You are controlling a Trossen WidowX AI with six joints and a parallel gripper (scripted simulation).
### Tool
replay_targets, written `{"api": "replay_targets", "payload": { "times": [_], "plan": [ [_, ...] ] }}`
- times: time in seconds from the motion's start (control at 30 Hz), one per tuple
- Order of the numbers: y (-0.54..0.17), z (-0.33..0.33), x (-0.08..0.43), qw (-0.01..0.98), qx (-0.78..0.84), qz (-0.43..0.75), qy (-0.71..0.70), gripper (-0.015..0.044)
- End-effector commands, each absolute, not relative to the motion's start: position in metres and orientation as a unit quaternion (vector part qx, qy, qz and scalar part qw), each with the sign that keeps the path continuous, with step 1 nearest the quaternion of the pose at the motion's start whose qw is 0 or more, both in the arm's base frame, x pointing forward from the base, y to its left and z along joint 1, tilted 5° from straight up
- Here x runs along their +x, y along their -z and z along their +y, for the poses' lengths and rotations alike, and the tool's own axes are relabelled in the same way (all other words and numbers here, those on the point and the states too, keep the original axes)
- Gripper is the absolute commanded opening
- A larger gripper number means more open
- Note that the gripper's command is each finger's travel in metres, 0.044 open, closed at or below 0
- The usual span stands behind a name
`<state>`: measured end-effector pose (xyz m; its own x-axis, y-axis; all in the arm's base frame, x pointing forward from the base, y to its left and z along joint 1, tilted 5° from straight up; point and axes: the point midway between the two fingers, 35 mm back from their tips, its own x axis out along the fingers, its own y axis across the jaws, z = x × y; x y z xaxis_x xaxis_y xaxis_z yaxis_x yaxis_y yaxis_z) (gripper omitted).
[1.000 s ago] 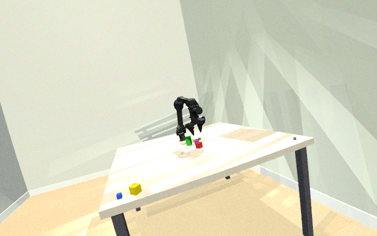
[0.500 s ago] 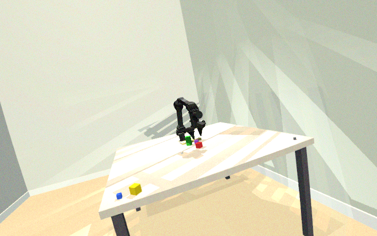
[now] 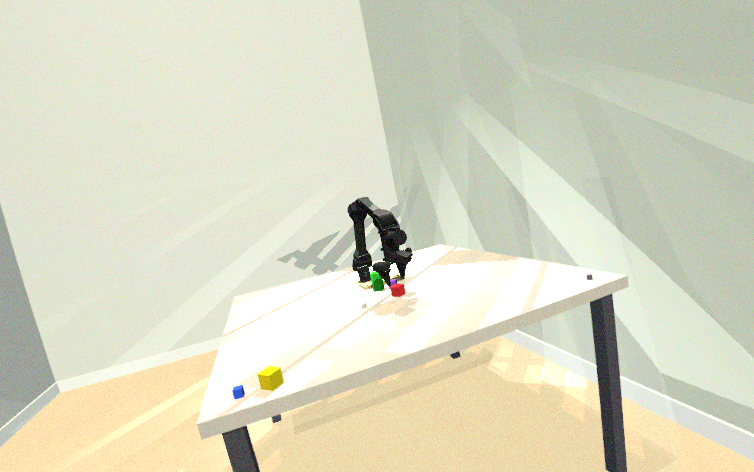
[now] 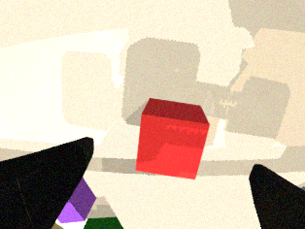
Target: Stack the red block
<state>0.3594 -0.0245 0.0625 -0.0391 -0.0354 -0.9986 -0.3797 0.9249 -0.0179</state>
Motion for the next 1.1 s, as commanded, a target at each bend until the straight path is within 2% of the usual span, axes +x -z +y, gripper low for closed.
{"api": "replay_targets", "payload": {
  "times": [0.0, 1.07],
  "plan": [
    [-0.053, -0.024, 0.358, 0.674, -0.145, 0.713, -0.131, 0.044],
    [-0.016, -0.025, 0.355, 0.674, -0.145, 0.713, -0.131, 0.044]
  ]
}}
